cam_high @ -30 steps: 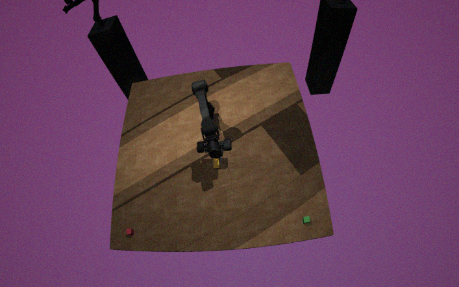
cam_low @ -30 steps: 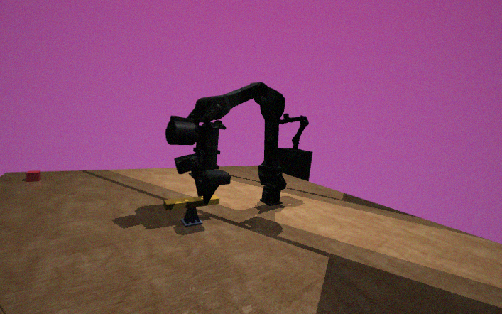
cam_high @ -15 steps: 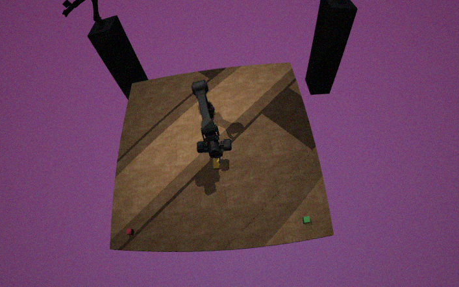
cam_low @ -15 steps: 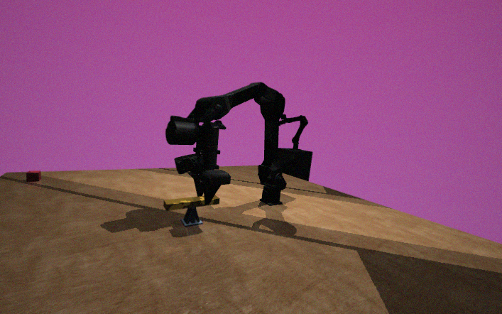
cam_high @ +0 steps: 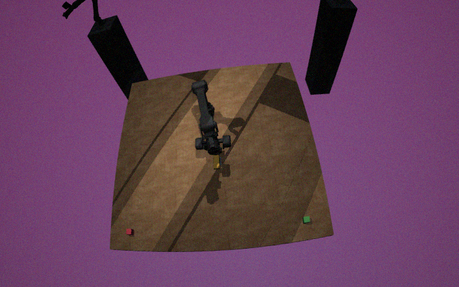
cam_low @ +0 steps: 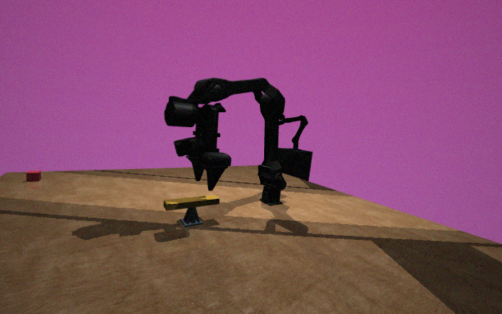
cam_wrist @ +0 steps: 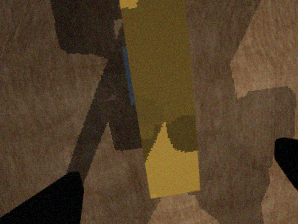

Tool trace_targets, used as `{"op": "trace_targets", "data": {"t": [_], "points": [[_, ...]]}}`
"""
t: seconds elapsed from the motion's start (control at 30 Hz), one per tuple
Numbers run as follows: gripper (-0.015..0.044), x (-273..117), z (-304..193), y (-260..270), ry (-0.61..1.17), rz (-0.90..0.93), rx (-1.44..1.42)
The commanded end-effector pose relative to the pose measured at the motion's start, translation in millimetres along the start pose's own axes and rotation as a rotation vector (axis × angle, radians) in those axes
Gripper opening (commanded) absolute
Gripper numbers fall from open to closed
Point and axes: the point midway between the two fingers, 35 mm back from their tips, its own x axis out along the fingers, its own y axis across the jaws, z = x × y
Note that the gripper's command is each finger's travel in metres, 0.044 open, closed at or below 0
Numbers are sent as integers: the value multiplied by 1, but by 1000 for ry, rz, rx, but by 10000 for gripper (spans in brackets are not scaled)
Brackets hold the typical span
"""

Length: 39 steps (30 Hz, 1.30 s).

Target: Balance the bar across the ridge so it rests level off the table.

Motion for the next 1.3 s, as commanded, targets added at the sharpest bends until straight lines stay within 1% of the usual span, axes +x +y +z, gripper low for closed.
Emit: {"op": "trace_targets", "data": {"t": [0.0,0.07,1.27], "points": [[440,-46,-2,0,-16,3,0],[440,-54,-3,-1,-16,3,0],[440,-54,-3,-1,-16,3,0]]}}
